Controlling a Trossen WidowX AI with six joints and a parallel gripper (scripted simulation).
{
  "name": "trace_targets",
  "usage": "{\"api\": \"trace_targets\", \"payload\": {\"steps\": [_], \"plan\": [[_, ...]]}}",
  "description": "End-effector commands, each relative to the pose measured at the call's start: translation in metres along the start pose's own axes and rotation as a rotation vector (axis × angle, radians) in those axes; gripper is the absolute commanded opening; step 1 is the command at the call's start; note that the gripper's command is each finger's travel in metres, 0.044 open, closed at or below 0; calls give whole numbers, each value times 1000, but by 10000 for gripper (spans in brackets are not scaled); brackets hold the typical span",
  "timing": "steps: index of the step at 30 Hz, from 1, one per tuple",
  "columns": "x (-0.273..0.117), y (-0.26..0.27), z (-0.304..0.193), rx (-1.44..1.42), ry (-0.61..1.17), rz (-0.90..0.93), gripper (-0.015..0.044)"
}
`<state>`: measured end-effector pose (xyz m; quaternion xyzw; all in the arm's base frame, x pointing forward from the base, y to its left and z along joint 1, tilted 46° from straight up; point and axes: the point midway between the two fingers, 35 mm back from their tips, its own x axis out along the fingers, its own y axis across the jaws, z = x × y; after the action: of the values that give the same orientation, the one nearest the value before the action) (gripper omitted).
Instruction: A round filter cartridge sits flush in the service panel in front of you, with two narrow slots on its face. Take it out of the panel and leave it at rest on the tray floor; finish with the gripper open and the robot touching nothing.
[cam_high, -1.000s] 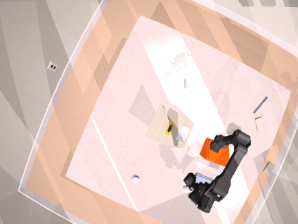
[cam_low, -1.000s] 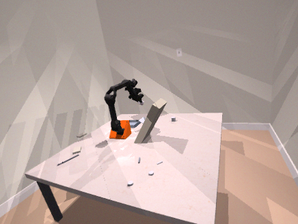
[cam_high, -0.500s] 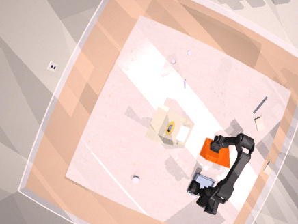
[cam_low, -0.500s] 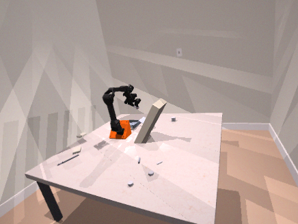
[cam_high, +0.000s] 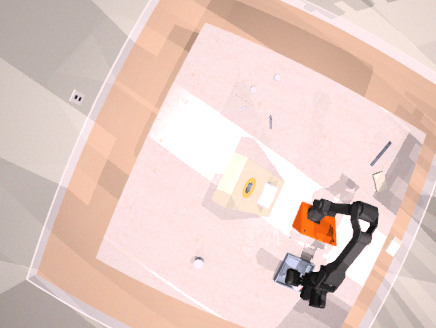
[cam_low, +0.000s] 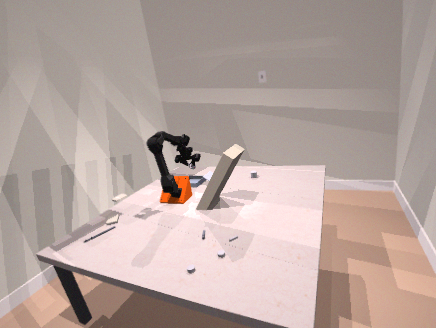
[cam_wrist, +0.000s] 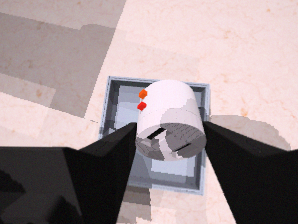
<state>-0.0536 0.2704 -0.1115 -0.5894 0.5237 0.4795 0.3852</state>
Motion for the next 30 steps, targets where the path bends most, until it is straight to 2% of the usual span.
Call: {"api": "trace_targets", "payload": {"steps": [1,6,18,22,30], "plan": [[12,14,-10,-56,3,33,0],[18,16,-13,-67,3,39,0],[73,16,-45,-67,4,40,0],[79,16,-50,-67,4,40,0],[76,15,-49,-71,14,36,210]]}}
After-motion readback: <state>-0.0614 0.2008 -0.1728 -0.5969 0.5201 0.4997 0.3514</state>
